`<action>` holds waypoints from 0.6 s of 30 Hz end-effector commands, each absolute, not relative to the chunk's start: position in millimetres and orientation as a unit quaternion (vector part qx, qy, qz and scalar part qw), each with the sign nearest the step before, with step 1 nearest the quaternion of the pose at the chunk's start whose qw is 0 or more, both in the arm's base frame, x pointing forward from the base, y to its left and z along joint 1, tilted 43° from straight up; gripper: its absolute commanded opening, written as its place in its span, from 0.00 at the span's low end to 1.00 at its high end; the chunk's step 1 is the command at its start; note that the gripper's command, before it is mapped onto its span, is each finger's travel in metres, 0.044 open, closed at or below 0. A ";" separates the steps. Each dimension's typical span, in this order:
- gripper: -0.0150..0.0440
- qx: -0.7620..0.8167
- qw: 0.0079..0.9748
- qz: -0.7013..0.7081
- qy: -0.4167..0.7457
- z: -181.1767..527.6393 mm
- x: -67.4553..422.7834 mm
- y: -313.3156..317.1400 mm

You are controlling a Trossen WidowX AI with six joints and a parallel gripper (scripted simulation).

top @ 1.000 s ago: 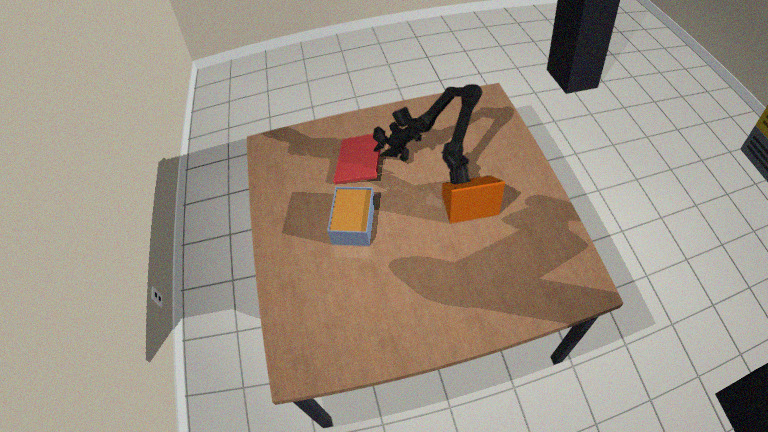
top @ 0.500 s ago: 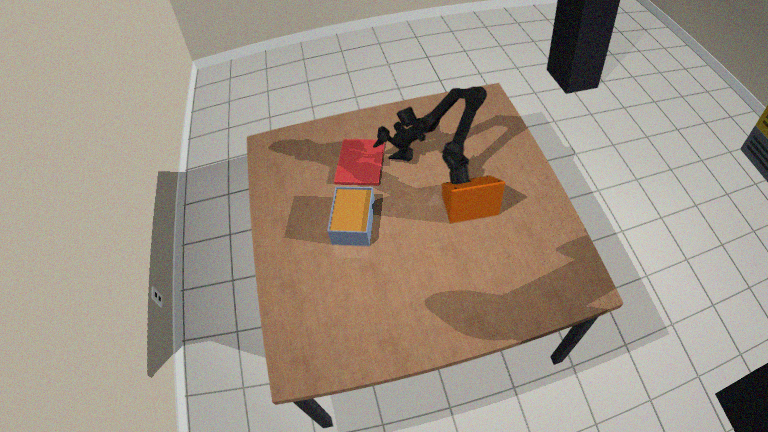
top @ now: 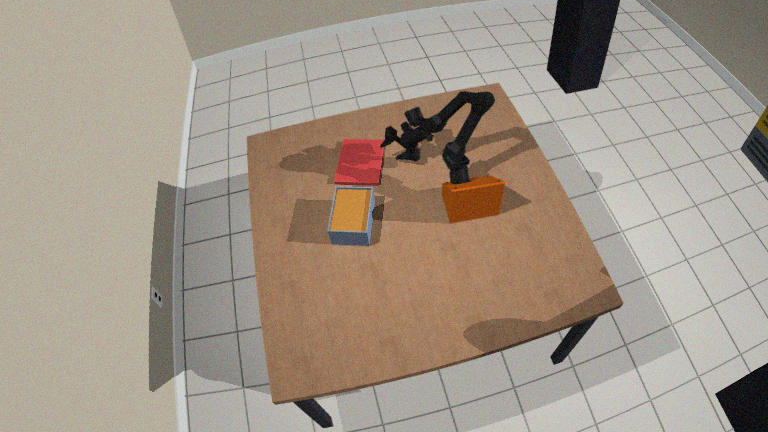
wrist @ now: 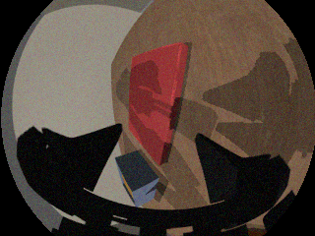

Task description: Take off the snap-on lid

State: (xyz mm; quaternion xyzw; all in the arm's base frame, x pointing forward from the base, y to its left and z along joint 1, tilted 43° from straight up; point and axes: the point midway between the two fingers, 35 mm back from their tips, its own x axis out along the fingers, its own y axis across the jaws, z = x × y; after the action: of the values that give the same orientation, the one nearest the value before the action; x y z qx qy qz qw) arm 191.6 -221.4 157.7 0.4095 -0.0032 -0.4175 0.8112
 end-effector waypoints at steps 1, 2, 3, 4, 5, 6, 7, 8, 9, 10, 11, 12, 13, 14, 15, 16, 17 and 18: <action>1.00 0.409 0.812 -0.416 -0.001 155.2 185.1 -218.0; 1.00 0.408 0.812 -0.416 -0.001 154.8 183.2 -217.4; 1.00 0.408 0.812 -0.416 -0.001 154.5 181.4 -216.8; 1.00 0.408 0.812 -0.416 -0.001 154.2 179.5 -216.2; 1.00 0.408 0.812 -0.416 0.000 153.8 177.6 -215.5; 1.00 0.408 0.812 -0.416 0.000 153.5 175.7 -214.9; 1.00 0.408 0.812 -0.416 0.000 153.2 173.8 -214.3; 1.00 0.408 0.812 -0.416 0.000 152.9 172.0 -213.6; 1.00 0.408 0.812 -0.416 0.000 152.7 171.0 -213.3; 1.00 0.408 0.812 -0.416 0.000 154.4 172.6 -213.9; 1.00 0.408 0.812 -0.416 0.000 156.2 173.2 -213.3; 1.00 0.408 0.812 -0.416 0.000 157.8 173.2 -212.1; 1.00 0.408 0.812 -0.416 0.000 159.2 172.9 -210.7; 1.00 0.408 0.812 -0.416 0.000 160.6 172.4 -209.2; 1.00 0.408 0.812 -0.416 0.000 161.9 172.0 -207.7; 1.00 0.408 0.812 -0.416 0.000 163.1 171.5 -206.2; 1.00 0.408 0.812 -0.416 0.000 164.4 171.0 -204.7; 1.00 0.408 0.812 -0.416 0.000 165.7 170.5 -203.2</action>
State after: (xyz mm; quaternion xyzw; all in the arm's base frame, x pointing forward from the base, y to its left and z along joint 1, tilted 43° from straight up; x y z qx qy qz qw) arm 171.4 -205.9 157.7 0.4104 0.0054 -0.4167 0.8111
